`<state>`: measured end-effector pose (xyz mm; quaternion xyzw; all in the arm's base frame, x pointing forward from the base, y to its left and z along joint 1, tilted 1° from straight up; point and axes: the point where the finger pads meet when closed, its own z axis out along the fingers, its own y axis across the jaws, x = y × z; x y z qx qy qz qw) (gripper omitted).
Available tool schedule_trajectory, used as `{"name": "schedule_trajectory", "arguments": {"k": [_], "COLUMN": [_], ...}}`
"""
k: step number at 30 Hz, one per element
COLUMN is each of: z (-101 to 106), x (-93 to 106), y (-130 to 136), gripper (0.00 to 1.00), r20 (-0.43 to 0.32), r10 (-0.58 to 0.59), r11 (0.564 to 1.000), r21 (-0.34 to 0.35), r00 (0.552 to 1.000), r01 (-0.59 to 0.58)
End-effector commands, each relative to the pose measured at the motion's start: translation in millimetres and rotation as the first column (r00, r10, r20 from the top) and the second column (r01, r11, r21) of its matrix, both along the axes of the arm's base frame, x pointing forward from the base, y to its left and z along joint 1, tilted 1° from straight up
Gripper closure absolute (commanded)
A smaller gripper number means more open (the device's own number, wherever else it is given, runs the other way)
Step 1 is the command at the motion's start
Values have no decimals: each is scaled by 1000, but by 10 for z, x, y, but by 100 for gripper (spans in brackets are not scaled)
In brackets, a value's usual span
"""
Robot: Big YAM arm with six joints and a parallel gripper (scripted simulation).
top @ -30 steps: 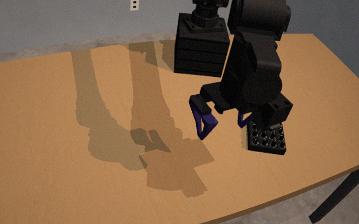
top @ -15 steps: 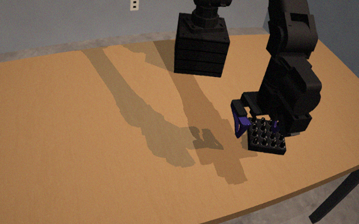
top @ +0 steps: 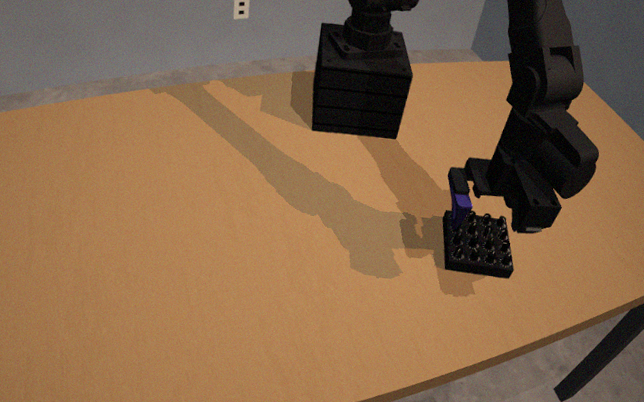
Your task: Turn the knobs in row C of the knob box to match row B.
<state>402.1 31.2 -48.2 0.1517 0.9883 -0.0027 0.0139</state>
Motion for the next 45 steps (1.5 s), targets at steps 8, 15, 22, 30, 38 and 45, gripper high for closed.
{"name": "schedule_trajectory", "arguments": {"k": [8,15,22,30,38,45], "z": [-162,-183,-183,-183,-183,-183], "x": [-47,-109,-109,-109,-109,-109], "y": [213,268,268,268,268,268], "gripper": [0,0,0,0,0,0], "r20": [14,3,3,3,3,3], "r10": [-175,-163,-163,-161,-161,-161], "r11": [985,987,987,987,987,987], "r21": [12,9,9,9,9,9], "r00": [984,987,987,987,987,987], "r01": [175,163,163,161,161,161]}}
